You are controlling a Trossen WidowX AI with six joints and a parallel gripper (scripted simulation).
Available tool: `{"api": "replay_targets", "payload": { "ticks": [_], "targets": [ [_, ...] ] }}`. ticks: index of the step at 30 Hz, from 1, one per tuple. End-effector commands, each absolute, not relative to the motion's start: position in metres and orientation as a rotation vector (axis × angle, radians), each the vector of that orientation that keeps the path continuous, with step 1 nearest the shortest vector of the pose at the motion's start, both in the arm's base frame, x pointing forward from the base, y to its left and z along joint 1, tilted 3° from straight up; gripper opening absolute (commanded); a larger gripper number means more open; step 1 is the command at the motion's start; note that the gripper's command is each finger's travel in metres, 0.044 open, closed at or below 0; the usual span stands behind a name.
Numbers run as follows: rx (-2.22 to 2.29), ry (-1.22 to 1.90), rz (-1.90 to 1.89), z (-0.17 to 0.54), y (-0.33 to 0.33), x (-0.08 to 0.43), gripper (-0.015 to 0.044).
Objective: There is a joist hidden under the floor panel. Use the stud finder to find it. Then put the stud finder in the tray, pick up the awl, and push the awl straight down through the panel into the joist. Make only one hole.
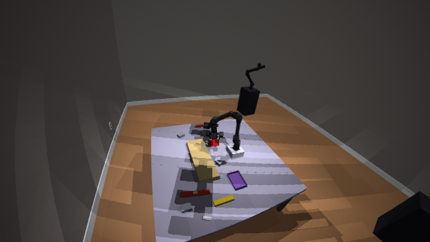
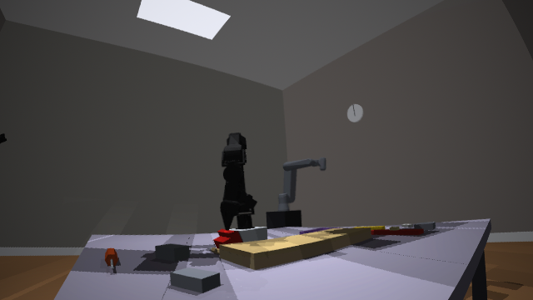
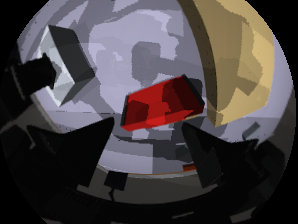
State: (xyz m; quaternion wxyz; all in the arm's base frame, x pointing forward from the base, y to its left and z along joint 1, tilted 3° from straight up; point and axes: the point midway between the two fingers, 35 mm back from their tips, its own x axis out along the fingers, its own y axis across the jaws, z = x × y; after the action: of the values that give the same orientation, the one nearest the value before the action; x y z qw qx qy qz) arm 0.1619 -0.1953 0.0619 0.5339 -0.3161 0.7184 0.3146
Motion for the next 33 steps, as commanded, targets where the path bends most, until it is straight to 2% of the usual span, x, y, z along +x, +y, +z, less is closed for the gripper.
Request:
{"api": "replay_targets", "payload": {
  "ticks": [1,33],
  "targets": [
    [-1.064,1.26,1.131,0.06,-0.234,0.161,0.044],
    [-1.064,1.261,1.131,0.036,-0.237,0.16,0.044]
  ]
}}
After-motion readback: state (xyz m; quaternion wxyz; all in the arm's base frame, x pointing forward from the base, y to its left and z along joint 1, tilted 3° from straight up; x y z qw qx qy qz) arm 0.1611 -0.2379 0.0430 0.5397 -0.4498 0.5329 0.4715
